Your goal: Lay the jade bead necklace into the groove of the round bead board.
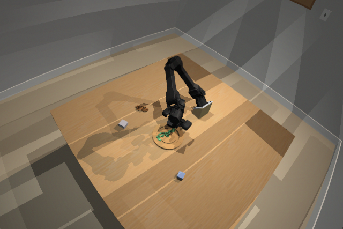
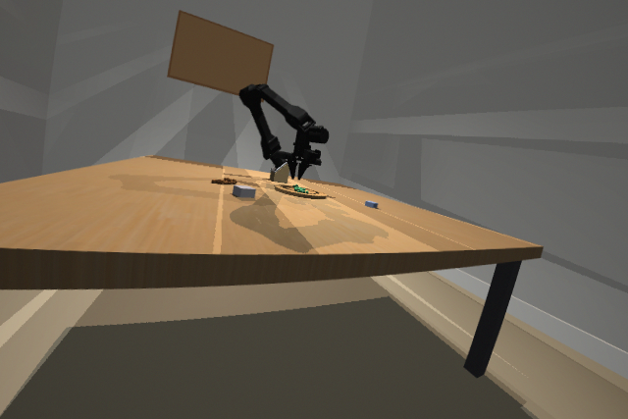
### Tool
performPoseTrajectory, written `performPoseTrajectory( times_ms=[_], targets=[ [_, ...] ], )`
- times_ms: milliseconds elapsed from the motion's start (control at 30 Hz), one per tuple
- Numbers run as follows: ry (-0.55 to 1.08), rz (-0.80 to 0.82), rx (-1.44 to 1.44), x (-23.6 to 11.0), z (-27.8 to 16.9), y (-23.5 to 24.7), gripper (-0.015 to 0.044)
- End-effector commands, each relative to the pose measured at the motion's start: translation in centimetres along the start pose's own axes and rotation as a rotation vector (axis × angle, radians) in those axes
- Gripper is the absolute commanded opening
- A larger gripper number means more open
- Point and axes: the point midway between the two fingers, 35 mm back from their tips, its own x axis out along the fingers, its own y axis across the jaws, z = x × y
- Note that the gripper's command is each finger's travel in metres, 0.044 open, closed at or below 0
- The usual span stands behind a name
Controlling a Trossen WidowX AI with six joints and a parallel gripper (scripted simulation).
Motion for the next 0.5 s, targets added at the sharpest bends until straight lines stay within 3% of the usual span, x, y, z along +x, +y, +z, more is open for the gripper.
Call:
performPoseTrajectory(
  times_ms=[0, 467],
  targets=[
    [-0.001, -0.001, -0.001, 0.3, 0.0, 0.0, 0.0120],
    [0.004, -0.006, -0.008, 2.6, -0.2, 0.0, 0.0120]
  ],
)
